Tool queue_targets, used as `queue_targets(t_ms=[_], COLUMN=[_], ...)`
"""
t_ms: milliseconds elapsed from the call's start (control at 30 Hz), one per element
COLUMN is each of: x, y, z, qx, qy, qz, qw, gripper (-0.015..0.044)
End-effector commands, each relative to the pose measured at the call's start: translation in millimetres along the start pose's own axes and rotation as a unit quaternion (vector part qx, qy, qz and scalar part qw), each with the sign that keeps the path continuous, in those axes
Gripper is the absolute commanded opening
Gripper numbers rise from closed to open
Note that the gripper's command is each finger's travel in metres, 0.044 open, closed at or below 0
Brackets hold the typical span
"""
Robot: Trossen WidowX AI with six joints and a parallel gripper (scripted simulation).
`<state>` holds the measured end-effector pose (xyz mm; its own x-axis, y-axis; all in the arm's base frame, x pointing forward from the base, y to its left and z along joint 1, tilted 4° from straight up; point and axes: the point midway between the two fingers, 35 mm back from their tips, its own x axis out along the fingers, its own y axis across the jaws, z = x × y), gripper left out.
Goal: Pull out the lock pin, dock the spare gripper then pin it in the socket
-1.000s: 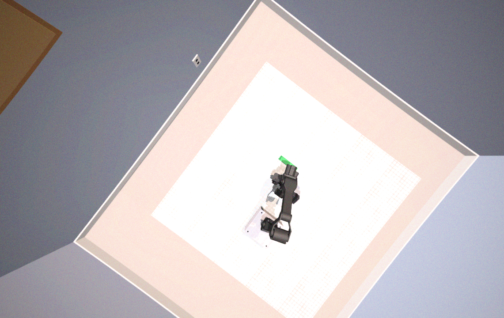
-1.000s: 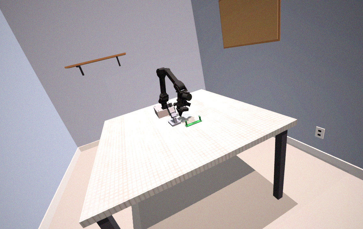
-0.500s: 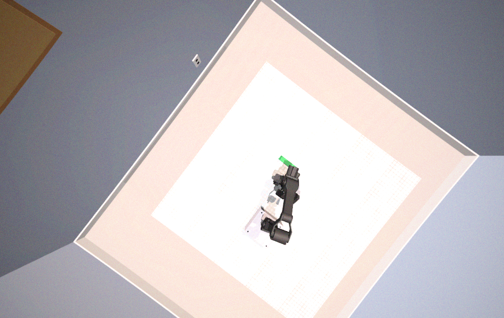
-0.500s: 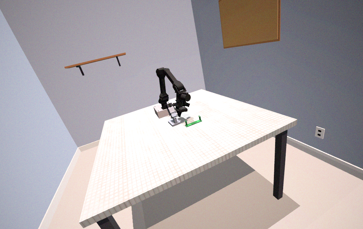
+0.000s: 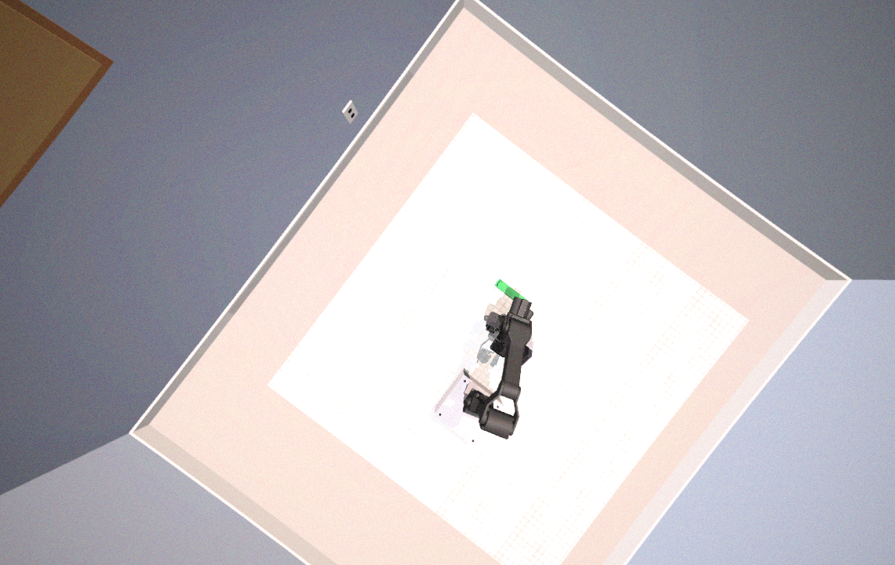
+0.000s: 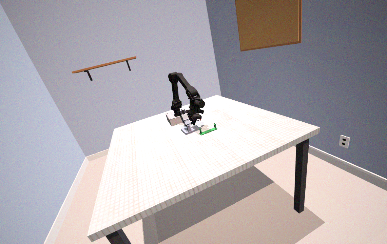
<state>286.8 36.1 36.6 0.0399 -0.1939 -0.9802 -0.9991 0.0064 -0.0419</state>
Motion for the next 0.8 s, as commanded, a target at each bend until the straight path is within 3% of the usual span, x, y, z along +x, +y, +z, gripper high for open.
queue_targets(t_ms=[0, 767], x=[0, -40], y=[0, 6], z=[0, 19], qx=[0.000, -0.004], qy=[0.000, 0.003], qz=[0.000, 0.012], qw=[1.000, 1.000], gripper=[0.0200, 0.0200])
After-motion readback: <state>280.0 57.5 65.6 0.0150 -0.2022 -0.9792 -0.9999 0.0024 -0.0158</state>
